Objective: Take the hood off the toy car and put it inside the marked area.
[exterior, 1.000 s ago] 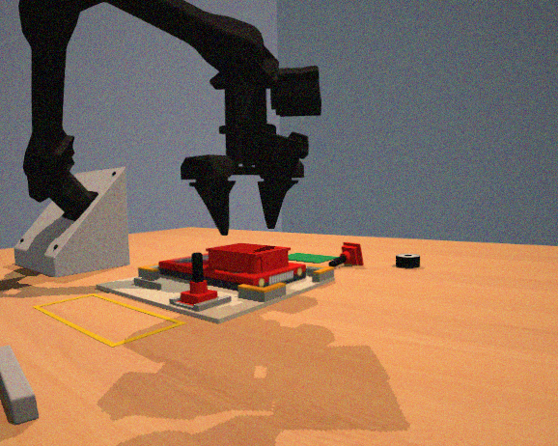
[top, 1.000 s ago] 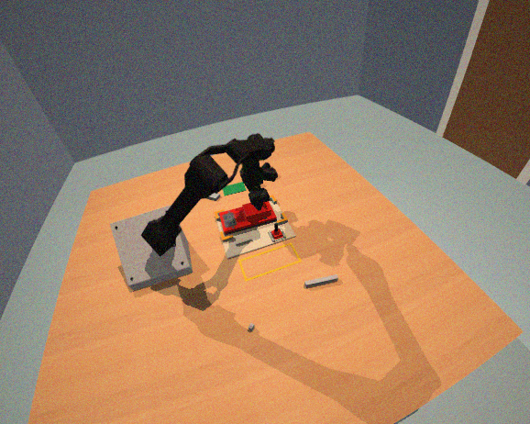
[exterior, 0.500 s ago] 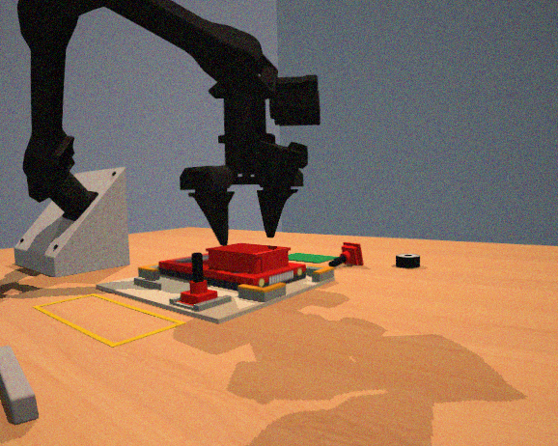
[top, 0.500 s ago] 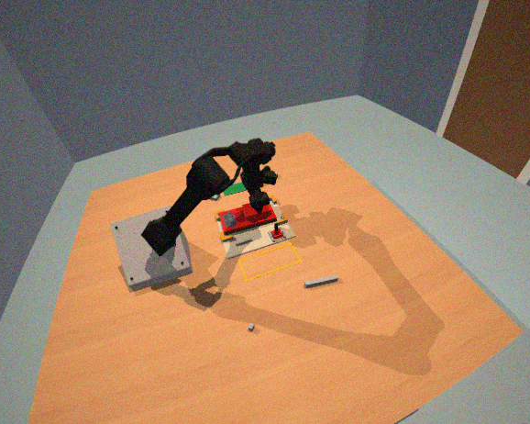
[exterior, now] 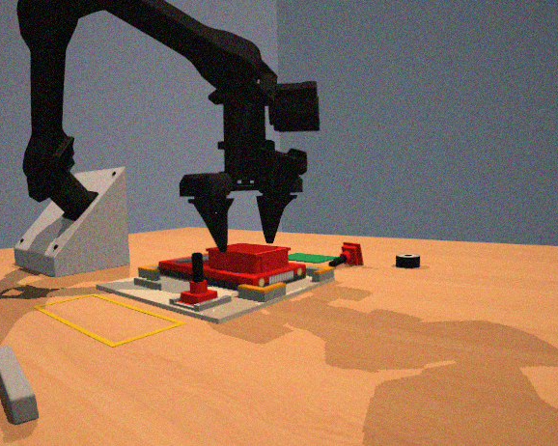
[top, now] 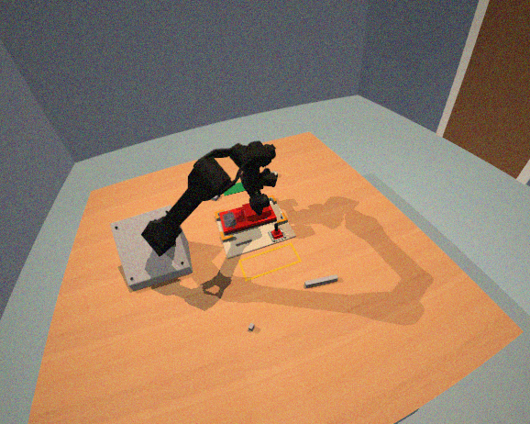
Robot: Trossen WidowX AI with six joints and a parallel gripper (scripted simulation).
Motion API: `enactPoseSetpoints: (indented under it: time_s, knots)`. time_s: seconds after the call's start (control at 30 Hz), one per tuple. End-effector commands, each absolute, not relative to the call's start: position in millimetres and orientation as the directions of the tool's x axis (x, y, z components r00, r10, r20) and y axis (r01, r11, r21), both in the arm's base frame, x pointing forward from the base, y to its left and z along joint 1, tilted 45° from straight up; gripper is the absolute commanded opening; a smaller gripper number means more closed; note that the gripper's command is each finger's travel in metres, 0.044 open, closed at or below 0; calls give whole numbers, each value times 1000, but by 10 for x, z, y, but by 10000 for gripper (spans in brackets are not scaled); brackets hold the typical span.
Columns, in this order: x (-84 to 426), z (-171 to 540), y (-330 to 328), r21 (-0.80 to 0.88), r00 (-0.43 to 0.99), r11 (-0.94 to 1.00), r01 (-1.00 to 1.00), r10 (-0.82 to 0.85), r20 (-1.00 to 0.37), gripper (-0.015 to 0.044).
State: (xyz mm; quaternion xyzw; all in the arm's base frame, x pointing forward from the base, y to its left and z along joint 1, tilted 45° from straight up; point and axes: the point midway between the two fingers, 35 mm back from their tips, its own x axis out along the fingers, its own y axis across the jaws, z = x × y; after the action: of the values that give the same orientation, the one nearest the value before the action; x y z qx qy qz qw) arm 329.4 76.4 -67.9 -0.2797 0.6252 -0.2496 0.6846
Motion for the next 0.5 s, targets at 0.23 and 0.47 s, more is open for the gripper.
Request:
enactPoseSetpoints:
  time_s: [0.23,0.47]
  knots:
    - [3298,-722,722,-698,96,716,-13,-694,-714,440]
    - [3301,-746,698,-698,96,716,-12,-694,-713,440]
